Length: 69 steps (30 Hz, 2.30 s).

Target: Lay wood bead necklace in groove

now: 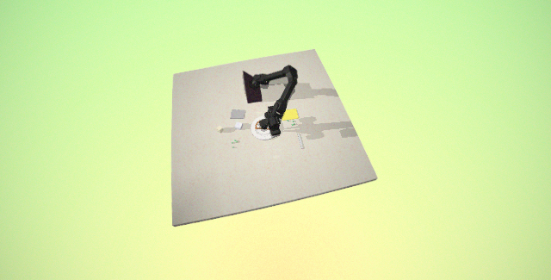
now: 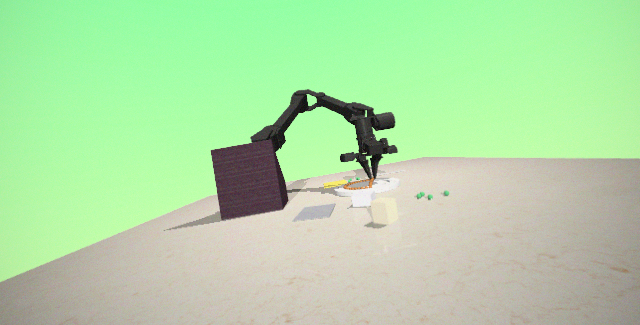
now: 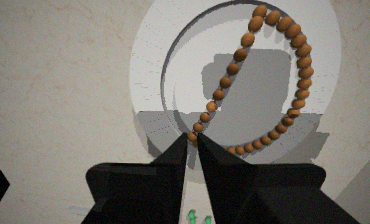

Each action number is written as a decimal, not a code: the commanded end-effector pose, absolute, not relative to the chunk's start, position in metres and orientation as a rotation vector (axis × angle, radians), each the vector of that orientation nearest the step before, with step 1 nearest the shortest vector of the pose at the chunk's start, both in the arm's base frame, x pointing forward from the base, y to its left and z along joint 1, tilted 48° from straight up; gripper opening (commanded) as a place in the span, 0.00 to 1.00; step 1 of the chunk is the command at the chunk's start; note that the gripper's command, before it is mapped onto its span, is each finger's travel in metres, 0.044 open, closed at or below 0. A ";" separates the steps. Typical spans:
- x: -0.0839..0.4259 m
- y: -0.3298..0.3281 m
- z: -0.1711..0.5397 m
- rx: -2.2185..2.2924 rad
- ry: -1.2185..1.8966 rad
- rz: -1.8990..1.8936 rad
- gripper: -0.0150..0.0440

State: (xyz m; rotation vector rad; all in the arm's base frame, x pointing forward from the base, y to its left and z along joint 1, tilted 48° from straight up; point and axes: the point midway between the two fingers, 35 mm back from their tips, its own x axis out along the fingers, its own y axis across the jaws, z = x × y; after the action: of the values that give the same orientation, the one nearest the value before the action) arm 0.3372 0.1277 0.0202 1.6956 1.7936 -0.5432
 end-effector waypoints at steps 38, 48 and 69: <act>0.341 0.125 0.026 1.703 1.794 -0.547 0.25; 0.341 0.129 0.023 1.697 1.793 -0.543 0.39; 0.340 0.125 0.027 1.703 1.794 -0.547 1.00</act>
State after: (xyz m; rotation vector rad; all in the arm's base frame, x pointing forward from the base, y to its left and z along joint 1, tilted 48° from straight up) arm 0.3399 0.1254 0.0254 1.7032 1.7935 -0.5536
